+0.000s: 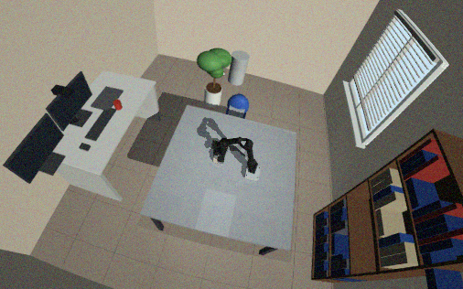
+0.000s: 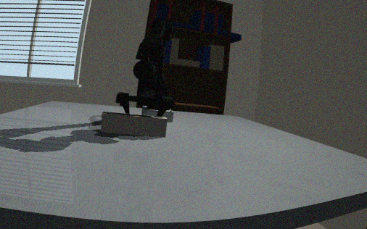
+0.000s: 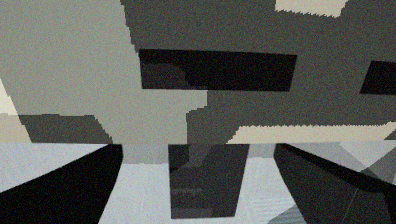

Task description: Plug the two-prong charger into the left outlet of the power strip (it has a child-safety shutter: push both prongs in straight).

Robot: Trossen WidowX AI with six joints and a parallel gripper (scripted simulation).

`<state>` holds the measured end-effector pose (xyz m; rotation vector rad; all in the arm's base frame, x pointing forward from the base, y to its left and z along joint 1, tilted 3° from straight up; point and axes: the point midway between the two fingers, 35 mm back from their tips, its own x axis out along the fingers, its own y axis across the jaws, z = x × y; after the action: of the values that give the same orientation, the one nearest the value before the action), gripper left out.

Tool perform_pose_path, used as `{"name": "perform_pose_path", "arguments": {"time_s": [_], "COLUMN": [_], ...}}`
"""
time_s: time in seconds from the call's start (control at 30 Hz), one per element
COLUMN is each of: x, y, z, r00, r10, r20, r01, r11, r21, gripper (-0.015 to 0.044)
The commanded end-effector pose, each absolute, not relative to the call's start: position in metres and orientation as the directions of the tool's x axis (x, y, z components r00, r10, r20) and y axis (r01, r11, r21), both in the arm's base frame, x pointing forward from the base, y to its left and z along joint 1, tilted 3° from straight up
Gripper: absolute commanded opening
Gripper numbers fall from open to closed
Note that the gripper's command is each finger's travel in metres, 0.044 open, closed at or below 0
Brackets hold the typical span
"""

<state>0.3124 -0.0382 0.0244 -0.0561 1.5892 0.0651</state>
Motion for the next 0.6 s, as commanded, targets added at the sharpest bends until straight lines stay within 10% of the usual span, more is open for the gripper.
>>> {"name": "perform_pose_path", "arguments": {"time_s": [0.0, 0.57], "x": [0.3114, 0.3063], "y": [-0.0379, -0.0383], "z": [0.0254, 0.0249], "r00": [-0.011, -0.001], "r10": [0.008, 0.009], "r20": [-1.0, -1.0], "r01": [-0.081, -0.082], "r11": [0.997, 0.997], "r21": [0.009, 0.009], "gripper": [0.044, 0.044]}}
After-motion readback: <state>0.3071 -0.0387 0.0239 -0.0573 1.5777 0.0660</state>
